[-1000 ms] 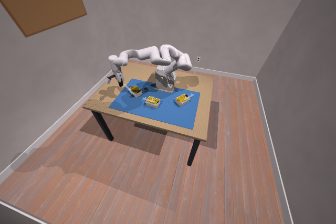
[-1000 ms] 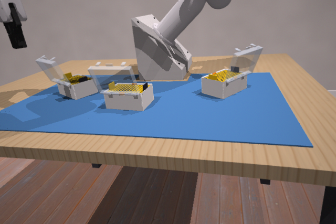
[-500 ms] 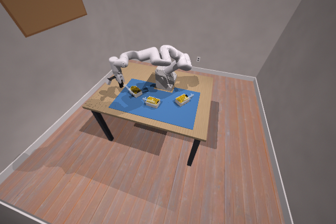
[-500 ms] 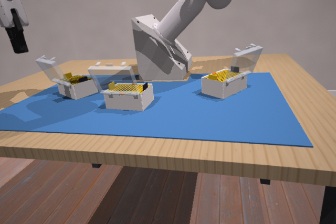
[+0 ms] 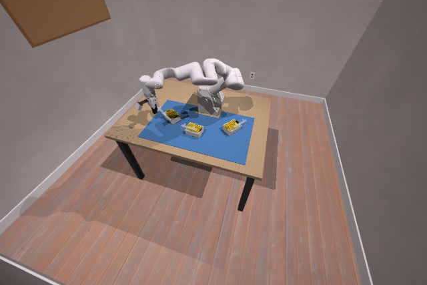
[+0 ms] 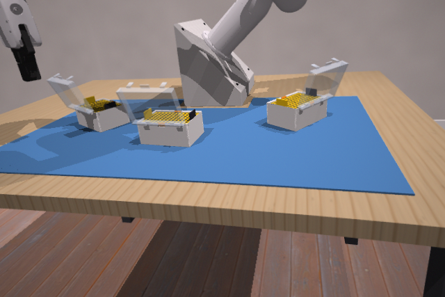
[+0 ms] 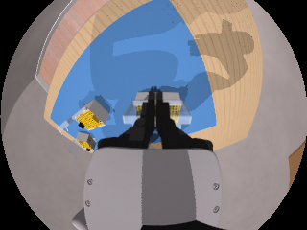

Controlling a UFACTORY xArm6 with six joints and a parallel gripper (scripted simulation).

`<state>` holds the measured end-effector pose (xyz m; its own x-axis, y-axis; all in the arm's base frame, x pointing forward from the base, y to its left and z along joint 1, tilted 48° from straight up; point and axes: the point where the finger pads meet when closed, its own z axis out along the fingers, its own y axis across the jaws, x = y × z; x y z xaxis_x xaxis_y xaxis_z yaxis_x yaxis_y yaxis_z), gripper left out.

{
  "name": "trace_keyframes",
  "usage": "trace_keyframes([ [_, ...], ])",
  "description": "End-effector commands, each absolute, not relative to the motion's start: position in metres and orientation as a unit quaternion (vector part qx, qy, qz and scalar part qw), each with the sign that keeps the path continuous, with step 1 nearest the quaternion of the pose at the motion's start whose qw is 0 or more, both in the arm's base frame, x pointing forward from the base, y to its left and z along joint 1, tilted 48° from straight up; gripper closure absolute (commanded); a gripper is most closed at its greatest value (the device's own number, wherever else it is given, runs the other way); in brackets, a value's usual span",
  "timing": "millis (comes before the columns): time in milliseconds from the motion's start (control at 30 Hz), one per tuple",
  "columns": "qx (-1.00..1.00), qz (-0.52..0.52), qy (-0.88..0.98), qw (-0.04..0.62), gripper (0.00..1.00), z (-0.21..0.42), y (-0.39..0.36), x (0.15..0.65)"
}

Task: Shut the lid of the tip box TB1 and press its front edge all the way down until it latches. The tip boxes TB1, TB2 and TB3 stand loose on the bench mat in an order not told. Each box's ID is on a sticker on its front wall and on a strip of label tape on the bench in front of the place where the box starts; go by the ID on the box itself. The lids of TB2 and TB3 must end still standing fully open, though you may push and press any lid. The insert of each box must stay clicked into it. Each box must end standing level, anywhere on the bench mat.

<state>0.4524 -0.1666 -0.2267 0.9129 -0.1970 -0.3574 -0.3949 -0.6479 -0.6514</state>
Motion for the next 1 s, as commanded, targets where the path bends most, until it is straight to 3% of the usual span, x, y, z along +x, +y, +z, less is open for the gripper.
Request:
trace_keyframes([
  [0,-0.899,0.125,0.165,0.385,1.00,-0.229,-0.165,0.454],
  [967,-0.899,0.125,0.165,0.385,1.00,-0.246,-0.146,0.451],
])
